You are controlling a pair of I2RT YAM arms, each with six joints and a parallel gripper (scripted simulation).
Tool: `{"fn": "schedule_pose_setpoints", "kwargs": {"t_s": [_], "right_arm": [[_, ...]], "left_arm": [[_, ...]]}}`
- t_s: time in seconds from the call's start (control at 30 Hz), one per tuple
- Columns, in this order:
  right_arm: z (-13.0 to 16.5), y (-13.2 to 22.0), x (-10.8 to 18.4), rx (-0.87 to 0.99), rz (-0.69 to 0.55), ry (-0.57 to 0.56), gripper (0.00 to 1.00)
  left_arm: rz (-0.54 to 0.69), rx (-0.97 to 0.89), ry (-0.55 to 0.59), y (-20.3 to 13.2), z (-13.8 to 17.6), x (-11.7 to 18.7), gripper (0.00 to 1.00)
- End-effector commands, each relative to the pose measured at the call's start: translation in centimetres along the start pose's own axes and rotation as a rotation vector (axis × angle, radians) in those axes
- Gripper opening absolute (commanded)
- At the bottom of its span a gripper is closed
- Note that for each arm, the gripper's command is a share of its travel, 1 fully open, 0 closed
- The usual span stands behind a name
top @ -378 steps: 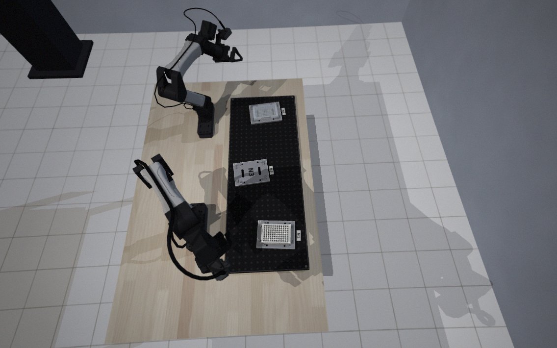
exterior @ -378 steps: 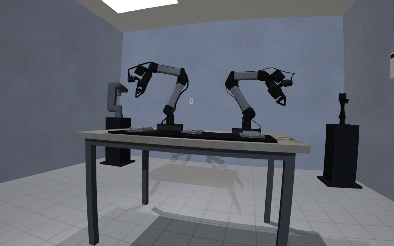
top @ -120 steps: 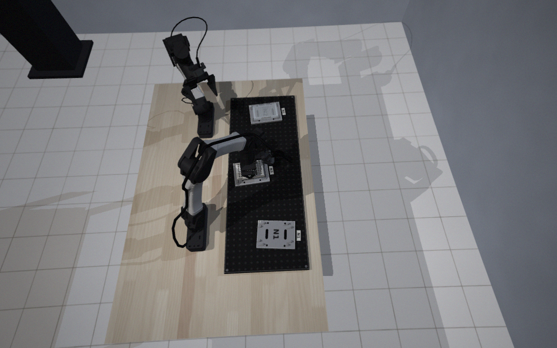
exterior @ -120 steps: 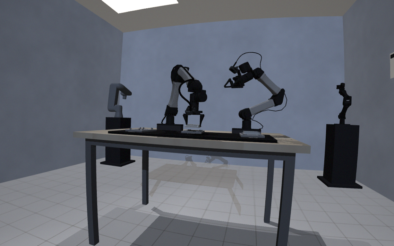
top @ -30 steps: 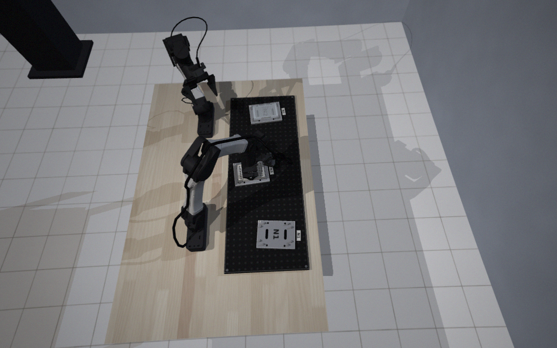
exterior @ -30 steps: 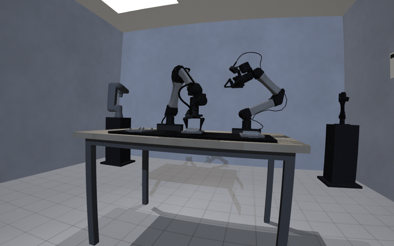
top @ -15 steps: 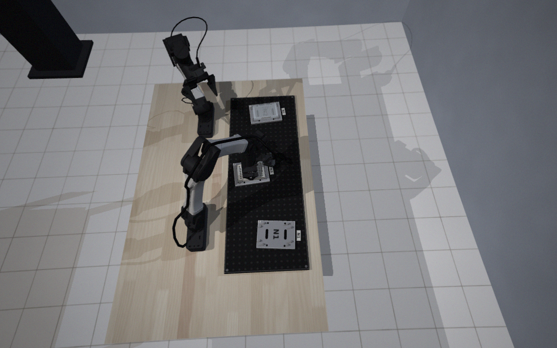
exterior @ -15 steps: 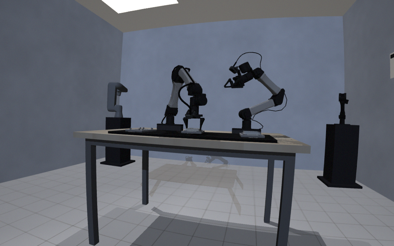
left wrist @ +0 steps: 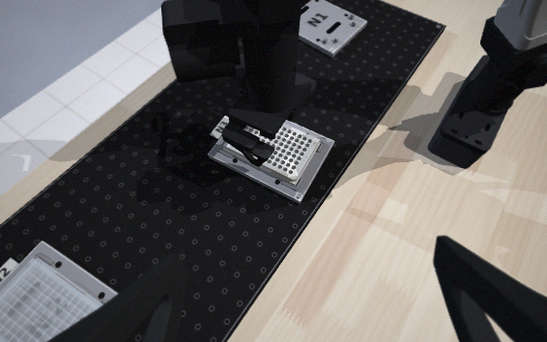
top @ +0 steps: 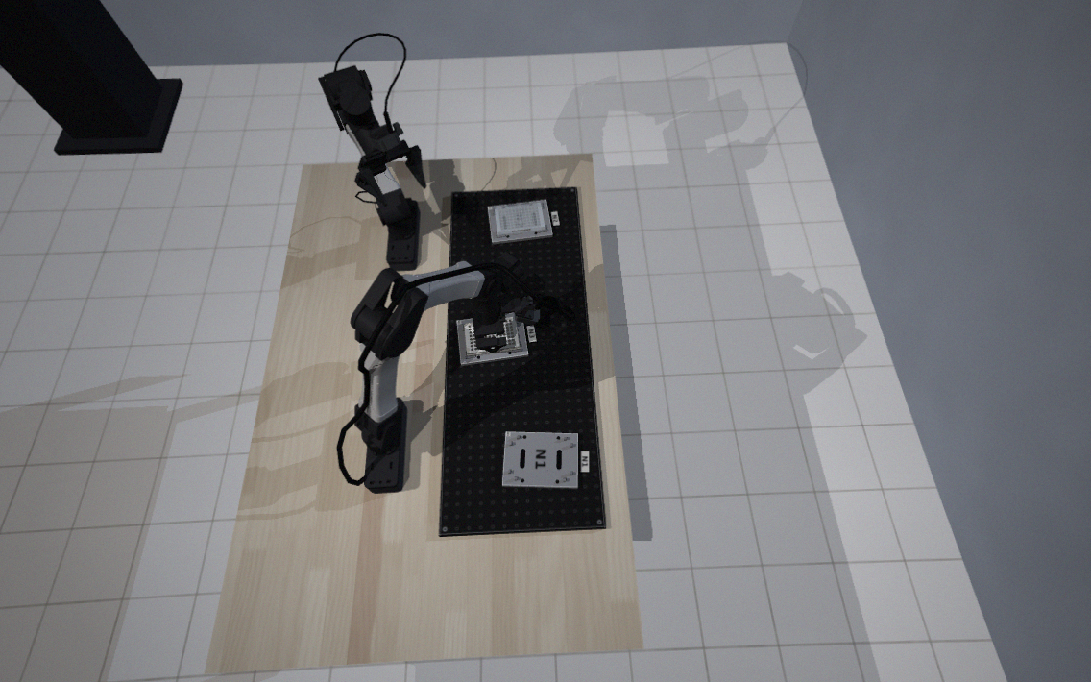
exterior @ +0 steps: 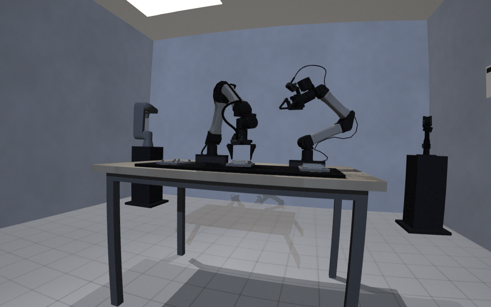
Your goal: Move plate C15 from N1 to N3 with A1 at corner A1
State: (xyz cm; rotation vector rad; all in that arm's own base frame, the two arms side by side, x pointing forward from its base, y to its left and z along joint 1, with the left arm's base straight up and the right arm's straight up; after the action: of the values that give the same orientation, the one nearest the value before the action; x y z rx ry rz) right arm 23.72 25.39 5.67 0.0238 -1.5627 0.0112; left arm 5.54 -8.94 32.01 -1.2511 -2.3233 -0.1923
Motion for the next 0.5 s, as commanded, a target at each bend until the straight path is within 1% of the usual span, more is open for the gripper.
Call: {"fn": "schedule_pose_setpoints", "kwargs": {"t_s": [0.0, 0.13, 0.17, 0.23, 0.33, 0.4, 0.47], "right_arm": [[-0.7, 0.1, 3.0, -0.001, -0.034, -0.041, 1.00], [-0.7, 0.4, 5.0, -0.005, -0.044, -0.047, 1.00], [-1.0, 0.6, 5.0, 0.009, -0.049, -0.067, 1.00], [-1.2, 0.5, 4.7, 0.052, -0.047, -0.092, 1.00], [-1.3, 0.6, 4.8, 0.188, -0.065, -0.185, 1.00], [-1.3, 0.6, 4.8, 0.188, -0.065, -0.185, 1.00], [-1.0, 0.4, 5.2, 0.290, -0.076, -0.250, 1.00]], "left_arm": [[0.002, 0.003, -0.009, 0.0, -0.3, 0.2, 1.00], [0.002, 0.003, -0.009, 0.0, -0.3, 0.2, 1.00], [0.002, 0.003, -0.009, 0.0, -0.3, 0.2, 1.00], [0.002, 0.003, -0.009, 0.0, -0.3, 0.2, 1.00], [0.002, 0.003, -0.009, 0.0, -0.3, 0.2, 1.00], [0.002, 0.003, -0.009, 0.0, -0.3, 0.2, 1.00], [0.002, 0.003, -0.009, 0.0, -0.3, 0.2, 1.00]]}}
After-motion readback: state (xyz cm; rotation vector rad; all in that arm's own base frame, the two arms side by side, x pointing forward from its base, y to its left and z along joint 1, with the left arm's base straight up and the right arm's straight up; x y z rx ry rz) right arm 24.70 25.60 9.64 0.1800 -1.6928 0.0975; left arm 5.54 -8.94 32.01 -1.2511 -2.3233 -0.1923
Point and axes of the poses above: on each arm, the point where the finger pads meet when closed, its own x axis back along the fingers, its own y axis across the jaws, z = x × y, the point moved 5 cm from there along x, back along the fingers, and after that the axes turned 4 degrees about -x, right-handed, at the moved point
